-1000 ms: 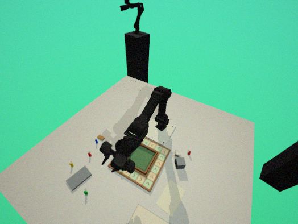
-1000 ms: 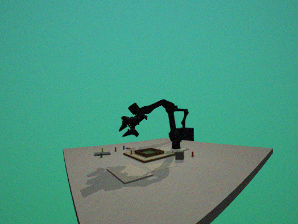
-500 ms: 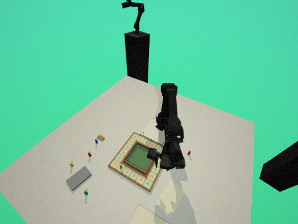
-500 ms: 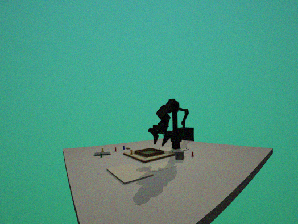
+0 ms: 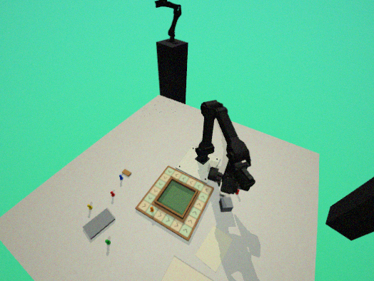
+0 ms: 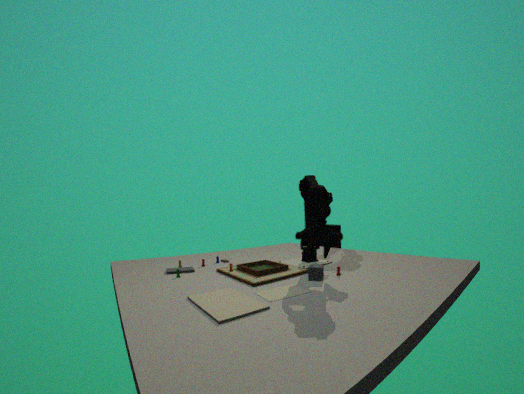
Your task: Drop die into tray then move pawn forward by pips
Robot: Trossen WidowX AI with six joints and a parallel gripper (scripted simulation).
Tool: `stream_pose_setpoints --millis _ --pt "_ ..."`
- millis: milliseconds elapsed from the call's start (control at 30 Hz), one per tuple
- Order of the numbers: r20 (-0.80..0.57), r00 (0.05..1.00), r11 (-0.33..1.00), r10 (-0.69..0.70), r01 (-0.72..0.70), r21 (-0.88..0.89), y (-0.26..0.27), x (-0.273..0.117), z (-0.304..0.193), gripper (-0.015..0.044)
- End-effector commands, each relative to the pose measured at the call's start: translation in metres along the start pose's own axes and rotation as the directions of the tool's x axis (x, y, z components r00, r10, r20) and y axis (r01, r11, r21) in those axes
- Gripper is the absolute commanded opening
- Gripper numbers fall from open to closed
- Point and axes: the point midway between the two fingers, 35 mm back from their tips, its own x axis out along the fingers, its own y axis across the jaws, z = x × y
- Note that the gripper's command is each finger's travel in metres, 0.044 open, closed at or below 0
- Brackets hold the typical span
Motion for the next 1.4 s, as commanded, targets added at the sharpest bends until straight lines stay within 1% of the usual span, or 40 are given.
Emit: stream_pose_setpoints --millis 0,133,233,1067,1267,1367 --pt "-0.015 1.0 1.0 -0.004 0.004 0.009 -0.002 0.011 -0.002 0.0275" --pt "-0.015 1.0 1.0 -0.004 0.004 0.009 -0.002 0.015 -0.002 0.0275" --pt "-0.015 1.0 1.0 -0.004 0.004 0.009 -0.002 0.028 -0.002 0.0275" --pt "-0.015 1.0 1.0 -0.004 0.004 0.009 -0.003 0.061 -0.002 0.0275" --pt "-0.015 1.0 1.0 -0.004 0.004 0.009 -0.003 0.061 -0.002 0.0118" --pt "-0.015 1.0 1.0 -0.004 0.004 0.009 -0.003 0.061 -0.002 0.0097"
